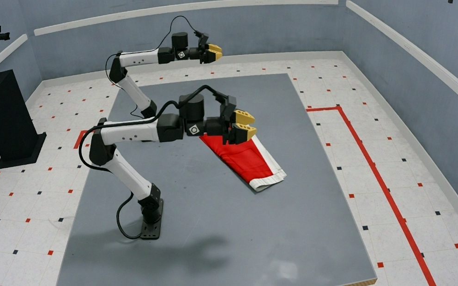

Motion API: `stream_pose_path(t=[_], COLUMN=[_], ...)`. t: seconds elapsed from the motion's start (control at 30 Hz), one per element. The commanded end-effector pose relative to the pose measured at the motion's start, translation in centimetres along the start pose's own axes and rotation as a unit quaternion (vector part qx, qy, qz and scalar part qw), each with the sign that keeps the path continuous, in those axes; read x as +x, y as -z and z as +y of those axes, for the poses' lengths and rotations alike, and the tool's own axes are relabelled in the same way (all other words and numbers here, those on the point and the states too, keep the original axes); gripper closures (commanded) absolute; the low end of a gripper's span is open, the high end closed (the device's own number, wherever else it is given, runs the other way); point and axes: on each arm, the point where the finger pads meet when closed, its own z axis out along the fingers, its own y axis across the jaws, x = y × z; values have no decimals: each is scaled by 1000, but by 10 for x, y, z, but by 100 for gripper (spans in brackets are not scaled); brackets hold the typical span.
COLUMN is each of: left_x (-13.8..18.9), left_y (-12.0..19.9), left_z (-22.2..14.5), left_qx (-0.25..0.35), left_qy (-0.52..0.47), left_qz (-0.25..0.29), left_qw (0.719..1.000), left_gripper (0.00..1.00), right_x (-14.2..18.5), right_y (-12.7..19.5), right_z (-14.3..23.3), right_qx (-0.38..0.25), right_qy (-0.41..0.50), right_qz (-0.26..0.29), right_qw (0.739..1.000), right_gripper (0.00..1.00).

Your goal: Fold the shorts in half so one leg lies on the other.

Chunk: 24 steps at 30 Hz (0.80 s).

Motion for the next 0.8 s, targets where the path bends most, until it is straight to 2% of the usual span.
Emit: stream_pose_path(t=[0.0,0.07,0.1,0.13,0.27,0.3,0.33,0.77], left_x=[-33,-20,-31,-54,-46,-35,-45,-45], left_y=[12,7,5,17,11,8,10,10], left_z=[5,2,5,6,5,2,1,1], left_qx=[-7,-4,-7,-9,-3,0,2,1], left_qy=[23,18,12,4,3,9,10,10], left_qz=[-73,-54,-47,-82,-66,-50,-64,-64], left_qw=[997,998,999,997,998,999,998,998], left_gripper=[45,45,45,45,45,45,45,45], right_x=[-38,-23,-44,-51,-53,-53,-53,-53], right_y=[11,5,6,7,7,7,7,7], right_z=[3,3,9,9,7,7,6,7], right_qx=[-11,-12,-18,-19,-10,-10,-10,-10], right_qy=[31,22,13,7,6,6,6,7], right_qz=[-80,-60,-71,-84,-85,-85,-86,-86], right_qw=[996,998,997,996,996,996,996,996], right_gripper=[45,45,45,45,45,45,45,45])
